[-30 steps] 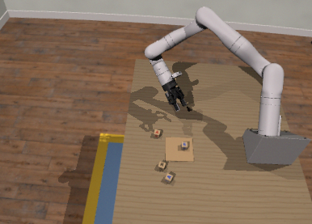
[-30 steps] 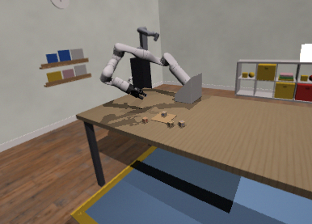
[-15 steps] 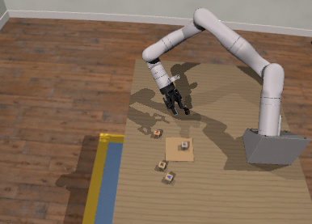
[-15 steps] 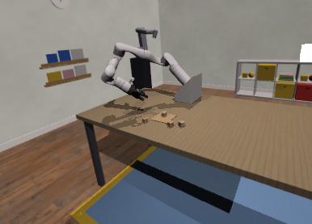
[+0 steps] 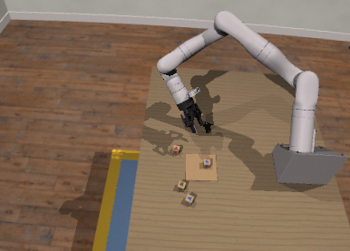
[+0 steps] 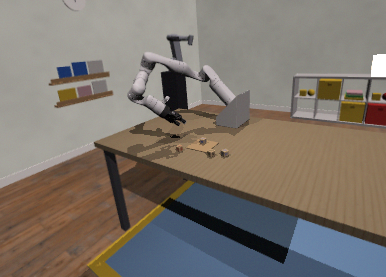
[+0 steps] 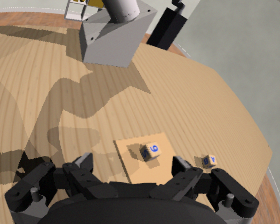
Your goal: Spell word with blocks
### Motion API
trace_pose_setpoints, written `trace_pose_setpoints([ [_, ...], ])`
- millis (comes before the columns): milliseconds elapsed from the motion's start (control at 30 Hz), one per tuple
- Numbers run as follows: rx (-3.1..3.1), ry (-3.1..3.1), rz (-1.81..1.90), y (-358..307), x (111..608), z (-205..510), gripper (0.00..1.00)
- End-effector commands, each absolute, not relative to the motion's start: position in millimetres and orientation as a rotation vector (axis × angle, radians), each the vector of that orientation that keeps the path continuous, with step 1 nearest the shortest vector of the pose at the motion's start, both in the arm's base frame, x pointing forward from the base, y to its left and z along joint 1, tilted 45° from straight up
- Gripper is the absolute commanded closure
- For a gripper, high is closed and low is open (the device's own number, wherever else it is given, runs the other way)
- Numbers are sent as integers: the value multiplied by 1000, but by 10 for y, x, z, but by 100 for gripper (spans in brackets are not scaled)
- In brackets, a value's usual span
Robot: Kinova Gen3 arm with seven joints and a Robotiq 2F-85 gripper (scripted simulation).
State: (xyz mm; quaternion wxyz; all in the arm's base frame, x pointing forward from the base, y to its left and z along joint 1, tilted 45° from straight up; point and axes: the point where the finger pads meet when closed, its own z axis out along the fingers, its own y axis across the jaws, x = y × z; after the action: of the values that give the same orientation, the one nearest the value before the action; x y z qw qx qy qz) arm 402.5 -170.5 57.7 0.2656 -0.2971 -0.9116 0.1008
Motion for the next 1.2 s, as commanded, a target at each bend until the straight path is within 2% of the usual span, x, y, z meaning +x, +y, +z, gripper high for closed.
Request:
trace_pose_setpoints([
  [0, -800, -2467, 287, -1692, 4053, 548, 0],
  [1167, -761, -2512, 511, -1421, 4350, 102, 0],
])
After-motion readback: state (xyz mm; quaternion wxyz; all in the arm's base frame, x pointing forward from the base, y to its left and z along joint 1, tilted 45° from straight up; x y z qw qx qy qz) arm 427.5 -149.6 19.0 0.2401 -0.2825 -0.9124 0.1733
